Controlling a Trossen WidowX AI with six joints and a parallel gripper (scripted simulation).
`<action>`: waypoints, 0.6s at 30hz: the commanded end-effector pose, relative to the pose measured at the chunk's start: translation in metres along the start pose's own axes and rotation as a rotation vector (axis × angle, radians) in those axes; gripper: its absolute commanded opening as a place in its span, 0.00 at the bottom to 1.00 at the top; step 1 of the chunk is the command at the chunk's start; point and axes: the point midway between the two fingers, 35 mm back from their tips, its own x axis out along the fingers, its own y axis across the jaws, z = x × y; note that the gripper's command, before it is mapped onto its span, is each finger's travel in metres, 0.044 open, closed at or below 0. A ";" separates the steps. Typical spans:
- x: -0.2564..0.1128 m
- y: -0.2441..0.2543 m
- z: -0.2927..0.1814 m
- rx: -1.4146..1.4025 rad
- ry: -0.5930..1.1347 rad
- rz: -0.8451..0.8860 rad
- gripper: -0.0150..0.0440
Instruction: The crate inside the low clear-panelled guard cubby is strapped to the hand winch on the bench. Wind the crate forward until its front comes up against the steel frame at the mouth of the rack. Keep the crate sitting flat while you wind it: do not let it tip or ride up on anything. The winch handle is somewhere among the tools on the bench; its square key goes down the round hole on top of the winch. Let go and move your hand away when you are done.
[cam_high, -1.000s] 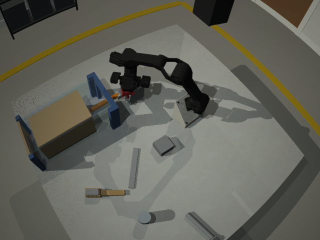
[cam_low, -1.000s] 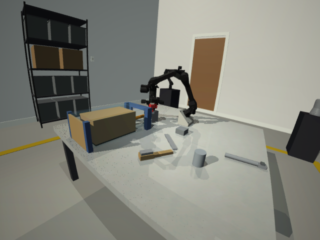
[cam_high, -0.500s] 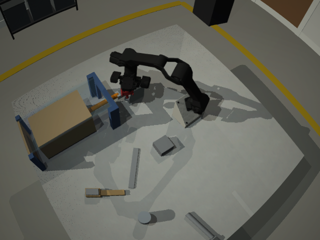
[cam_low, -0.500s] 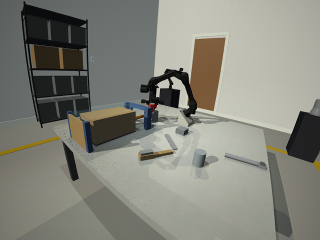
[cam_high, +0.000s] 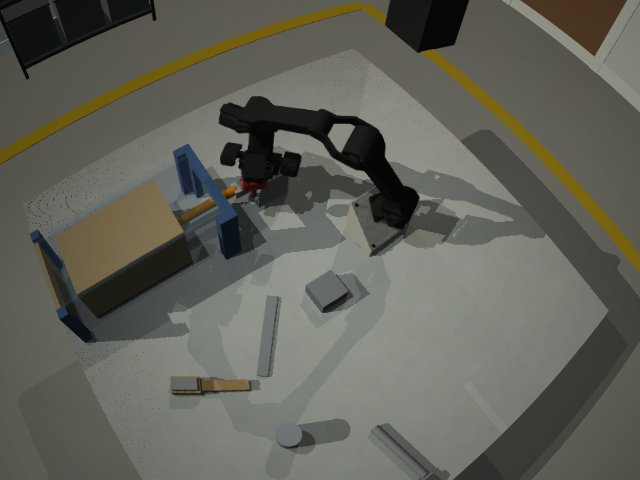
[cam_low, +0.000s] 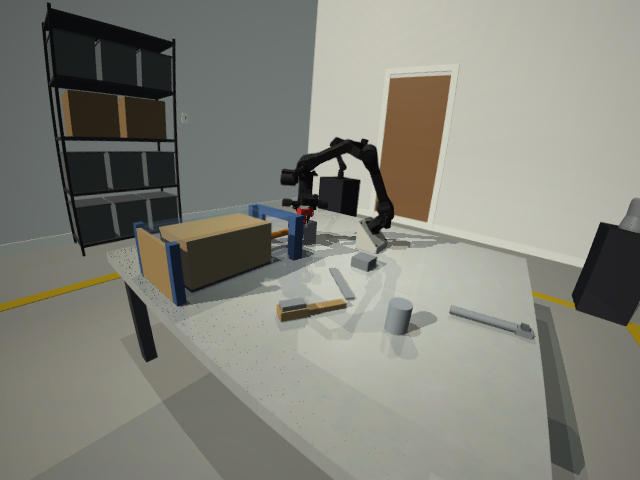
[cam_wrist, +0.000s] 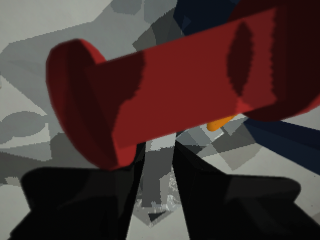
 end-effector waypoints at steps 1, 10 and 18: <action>0.004 0.002 -0.001 -0.033 0.001 0.009 0.25; 0.004 0.004 -0.001 -0.082 0.002 0.014 0.25; 0.004 0.004 -0.001 -0.085 0.002 0.014 0.25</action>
